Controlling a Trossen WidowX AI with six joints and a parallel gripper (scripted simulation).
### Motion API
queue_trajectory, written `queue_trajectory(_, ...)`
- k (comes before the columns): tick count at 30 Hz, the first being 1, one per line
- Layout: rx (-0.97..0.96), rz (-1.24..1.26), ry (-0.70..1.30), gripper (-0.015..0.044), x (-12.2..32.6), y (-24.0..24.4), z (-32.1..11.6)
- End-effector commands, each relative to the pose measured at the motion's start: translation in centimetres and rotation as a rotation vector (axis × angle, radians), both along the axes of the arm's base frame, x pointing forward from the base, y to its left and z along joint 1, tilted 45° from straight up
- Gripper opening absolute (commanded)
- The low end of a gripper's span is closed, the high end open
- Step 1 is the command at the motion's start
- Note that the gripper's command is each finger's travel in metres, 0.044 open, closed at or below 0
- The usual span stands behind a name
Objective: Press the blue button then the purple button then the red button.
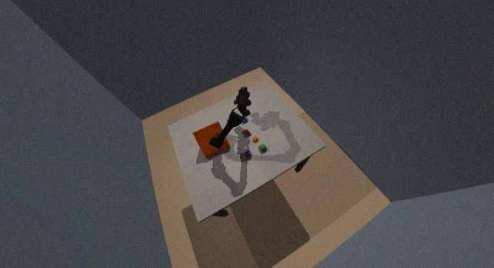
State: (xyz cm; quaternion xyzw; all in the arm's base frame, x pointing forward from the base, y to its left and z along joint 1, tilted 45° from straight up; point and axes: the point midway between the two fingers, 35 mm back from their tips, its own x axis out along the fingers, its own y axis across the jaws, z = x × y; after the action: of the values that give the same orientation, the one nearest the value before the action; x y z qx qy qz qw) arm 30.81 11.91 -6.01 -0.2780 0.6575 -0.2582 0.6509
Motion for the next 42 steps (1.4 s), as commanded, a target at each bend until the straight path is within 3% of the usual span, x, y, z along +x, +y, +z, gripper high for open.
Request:
queue_trajectory(1,0.016,0.004,-0.016,0.002,0.0,2.2,2.2)
queue_trajectory(6,0.02,0.005,-0.015,0.002,0.2,1.6,3.1)
queue_trajectory(15,0.044,0.014,-0.01,0.002,-0.5,-7.6,14.0)
queue_trajectory(27,0.012,0.009,-0.008,0.002,-9.8,-19.0,23.1)
queue_trajectory(30,-0.002,0.005,-0.006,0.002,-12.3,-20.5,24.0)
queue_trajectory(37,-0.002,0.004,-0.006,0.002,-12.4,-20.8,23.9)
queue_trajectory(42,-0.003,0.004,-0.008,0.002,-12.3,-24.4,20.3)
